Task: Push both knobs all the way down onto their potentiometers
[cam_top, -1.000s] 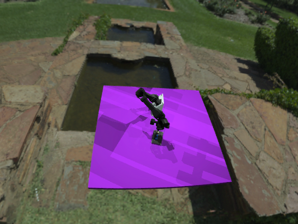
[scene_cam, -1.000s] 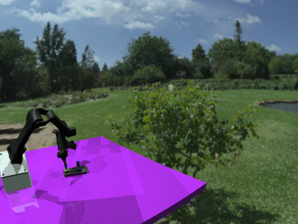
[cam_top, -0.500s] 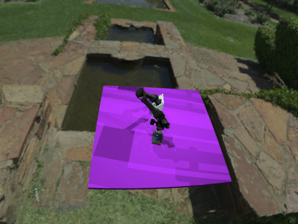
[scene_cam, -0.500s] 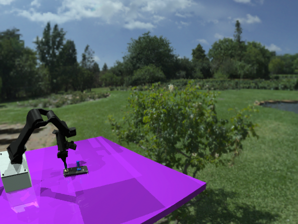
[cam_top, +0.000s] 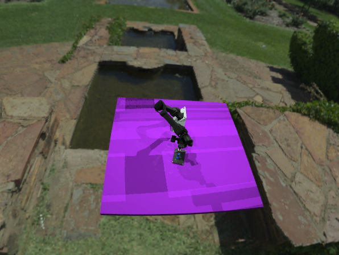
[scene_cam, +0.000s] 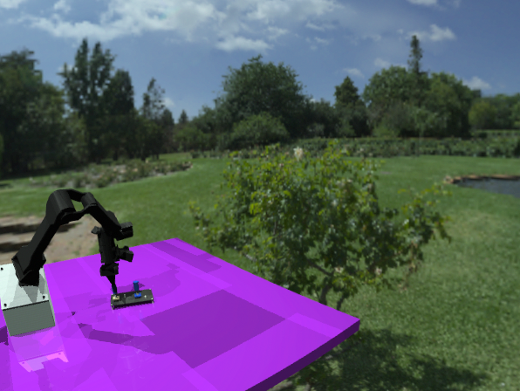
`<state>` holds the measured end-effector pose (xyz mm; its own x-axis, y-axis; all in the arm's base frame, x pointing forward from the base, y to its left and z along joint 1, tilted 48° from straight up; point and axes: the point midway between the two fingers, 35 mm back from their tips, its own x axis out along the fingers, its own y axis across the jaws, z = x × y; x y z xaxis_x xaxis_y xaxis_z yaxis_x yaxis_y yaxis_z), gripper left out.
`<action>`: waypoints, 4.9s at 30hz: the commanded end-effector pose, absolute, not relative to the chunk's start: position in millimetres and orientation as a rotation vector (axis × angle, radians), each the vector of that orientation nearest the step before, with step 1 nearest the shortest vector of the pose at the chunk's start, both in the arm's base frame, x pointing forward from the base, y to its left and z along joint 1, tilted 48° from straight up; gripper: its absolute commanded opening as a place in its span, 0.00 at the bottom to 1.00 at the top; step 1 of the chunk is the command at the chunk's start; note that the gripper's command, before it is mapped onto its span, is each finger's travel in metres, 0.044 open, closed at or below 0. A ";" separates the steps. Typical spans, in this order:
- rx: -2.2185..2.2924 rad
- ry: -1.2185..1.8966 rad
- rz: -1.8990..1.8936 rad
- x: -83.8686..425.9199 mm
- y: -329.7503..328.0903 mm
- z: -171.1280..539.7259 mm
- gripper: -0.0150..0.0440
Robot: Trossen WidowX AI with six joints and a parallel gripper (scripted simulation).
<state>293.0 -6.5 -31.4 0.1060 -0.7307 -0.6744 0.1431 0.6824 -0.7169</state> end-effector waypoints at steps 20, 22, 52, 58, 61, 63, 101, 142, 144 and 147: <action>-0.557 1.318 -0.695 293.7 -13.3 -37.4 0.25; -0.557 1.318 -0.695 293.7 -13.3 -37.4 0.25; -0.558 1.318 -0.696 294.6 -20.2 -43.6 0.25; -0.558 1.318 -0.696 294.8 -21.9 -45.1 0.25; -0.558 1.318 -0.696 294.9 -22.7 -45.8 0.25; -0.558 1.318 -0.696 294.9 -22.7 -45.8 0.25; -0.558 1.318 -0.696 295.3 -25.2 -48.1 0.25; -0.558 1.318 -0.696 295.4 -26.5 -49.3 0.25; -0.558 1.318 -0.696 295.4 -26.5 -49.3 0.25; -0.558 1.318 -0.696 295.5 -26.7 -49.5 0.25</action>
